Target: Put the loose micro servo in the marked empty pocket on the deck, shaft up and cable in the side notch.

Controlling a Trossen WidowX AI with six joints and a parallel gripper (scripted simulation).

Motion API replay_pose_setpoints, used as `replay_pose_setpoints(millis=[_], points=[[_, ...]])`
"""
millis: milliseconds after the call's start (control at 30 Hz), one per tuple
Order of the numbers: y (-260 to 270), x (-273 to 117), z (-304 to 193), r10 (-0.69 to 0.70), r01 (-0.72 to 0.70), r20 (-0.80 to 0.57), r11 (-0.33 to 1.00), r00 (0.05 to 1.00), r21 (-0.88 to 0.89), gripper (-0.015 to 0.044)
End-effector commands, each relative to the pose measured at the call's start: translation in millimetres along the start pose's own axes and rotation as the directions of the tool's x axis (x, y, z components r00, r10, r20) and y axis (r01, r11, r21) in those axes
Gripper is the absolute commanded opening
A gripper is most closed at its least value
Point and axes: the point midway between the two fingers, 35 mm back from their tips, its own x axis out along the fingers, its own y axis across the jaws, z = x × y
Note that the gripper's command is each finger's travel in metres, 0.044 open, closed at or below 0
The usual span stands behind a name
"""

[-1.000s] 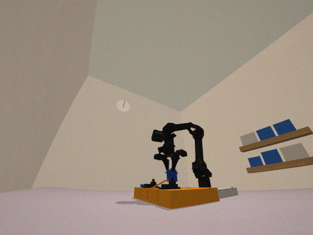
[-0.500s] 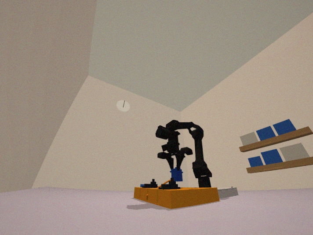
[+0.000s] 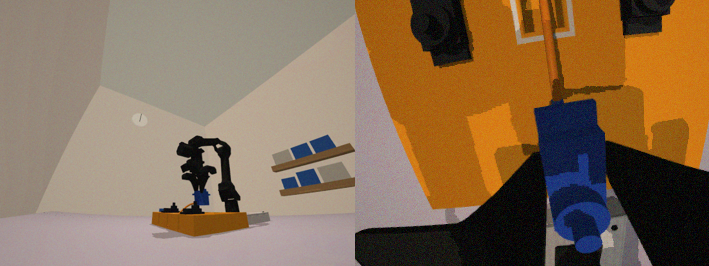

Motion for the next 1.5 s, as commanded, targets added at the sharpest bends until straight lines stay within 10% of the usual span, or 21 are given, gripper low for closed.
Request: replay_pose_setpoints(millis=[0, 1467], points=[[0.0, -0.2, 0.4, 0.0, 0.0, 0.0, 1.0, 1.0, 0.021, 0.0], [-2.3, 15.5, 109.0, 0.0, 0.0, 0.01, 1.0, 1.0, 0.021, 0.0]])
